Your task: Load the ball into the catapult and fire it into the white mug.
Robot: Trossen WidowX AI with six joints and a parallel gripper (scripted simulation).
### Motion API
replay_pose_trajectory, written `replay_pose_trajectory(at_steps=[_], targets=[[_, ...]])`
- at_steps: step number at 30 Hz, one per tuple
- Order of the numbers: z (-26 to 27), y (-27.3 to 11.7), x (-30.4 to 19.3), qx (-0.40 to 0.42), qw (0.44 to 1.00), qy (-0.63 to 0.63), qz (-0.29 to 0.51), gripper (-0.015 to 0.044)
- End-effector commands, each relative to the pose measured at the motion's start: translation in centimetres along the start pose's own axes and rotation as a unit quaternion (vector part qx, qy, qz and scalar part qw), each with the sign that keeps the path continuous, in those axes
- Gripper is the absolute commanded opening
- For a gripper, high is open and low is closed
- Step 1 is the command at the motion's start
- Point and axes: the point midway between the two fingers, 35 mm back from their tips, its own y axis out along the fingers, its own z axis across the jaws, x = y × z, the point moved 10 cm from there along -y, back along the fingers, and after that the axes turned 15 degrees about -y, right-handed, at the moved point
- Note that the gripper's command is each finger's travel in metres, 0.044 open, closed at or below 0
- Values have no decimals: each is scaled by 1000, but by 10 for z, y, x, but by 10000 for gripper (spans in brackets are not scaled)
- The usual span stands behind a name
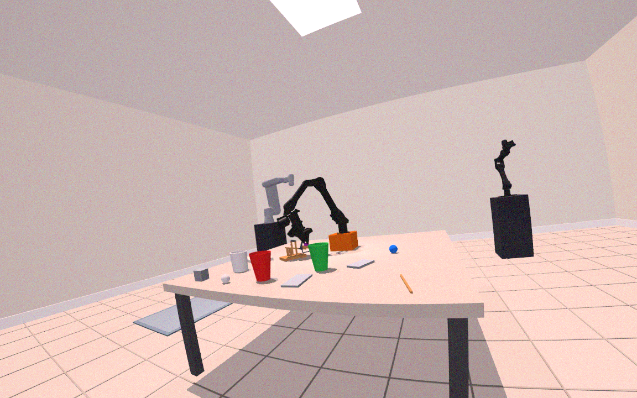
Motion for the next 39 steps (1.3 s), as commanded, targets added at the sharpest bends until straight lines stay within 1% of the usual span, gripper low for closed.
replay_pose_trajectory(at_steps=[1, 7, 9, 10, 15, 28, 39], targets=[[0, -11, -2, -1, 1000, 0, -1, 289], [9, -101, -32, -1, 1000, 1, 2, 440], [11, -110, -38, -1, 1000, 1, 2, 440], [6, -87, -25, -1, 1000, -1, 3, 440], [1, -102, -4, -27, 998, 13, -60, 440], [-13, -156, 61, -98, 963, 36, -249, 440], [-18, -215, 113, -156, 896, 38, -414, 440]])
